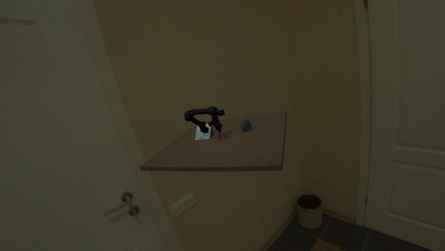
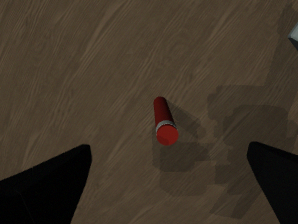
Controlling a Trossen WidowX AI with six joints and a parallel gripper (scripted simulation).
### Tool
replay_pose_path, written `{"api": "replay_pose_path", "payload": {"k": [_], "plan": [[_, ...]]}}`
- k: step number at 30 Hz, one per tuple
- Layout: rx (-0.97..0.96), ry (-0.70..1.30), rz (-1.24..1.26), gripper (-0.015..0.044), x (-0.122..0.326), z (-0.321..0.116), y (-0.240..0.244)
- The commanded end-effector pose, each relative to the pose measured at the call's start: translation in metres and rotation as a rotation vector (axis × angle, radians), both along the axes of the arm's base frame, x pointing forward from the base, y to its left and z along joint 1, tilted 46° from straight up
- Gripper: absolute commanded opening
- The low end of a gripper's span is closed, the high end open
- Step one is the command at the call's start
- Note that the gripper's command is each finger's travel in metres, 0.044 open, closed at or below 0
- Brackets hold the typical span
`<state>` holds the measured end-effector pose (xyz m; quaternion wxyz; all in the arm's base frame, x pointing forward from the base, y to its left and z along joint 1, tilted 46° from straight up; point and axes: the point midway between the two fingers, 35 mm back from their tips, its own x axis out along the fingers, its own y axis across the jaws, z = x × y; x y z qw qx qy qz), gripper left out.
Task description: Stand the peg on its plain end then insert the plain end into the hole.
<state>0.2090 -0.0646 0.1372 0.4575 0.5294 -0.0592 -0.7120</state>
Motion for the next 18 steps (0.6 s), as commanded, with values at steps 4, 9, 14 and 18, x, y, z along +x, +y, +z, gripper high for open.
{"api": "replay_pose_path", "payload": {"k": [4,9,14,18], "plan": [[-0.002,-0.007,-0.004,0.044,0.001,-0.006,-0.007],[-0.001,-0.007,-0.004,0.044,0.001,-0.012,-0.013],[-0.001,-0.007,-0.004,0.044,0.001,-0.018,-0.018],[-0.001,-0.008,-0.004,0.044,0.001,-0.023,-0.023]]}}
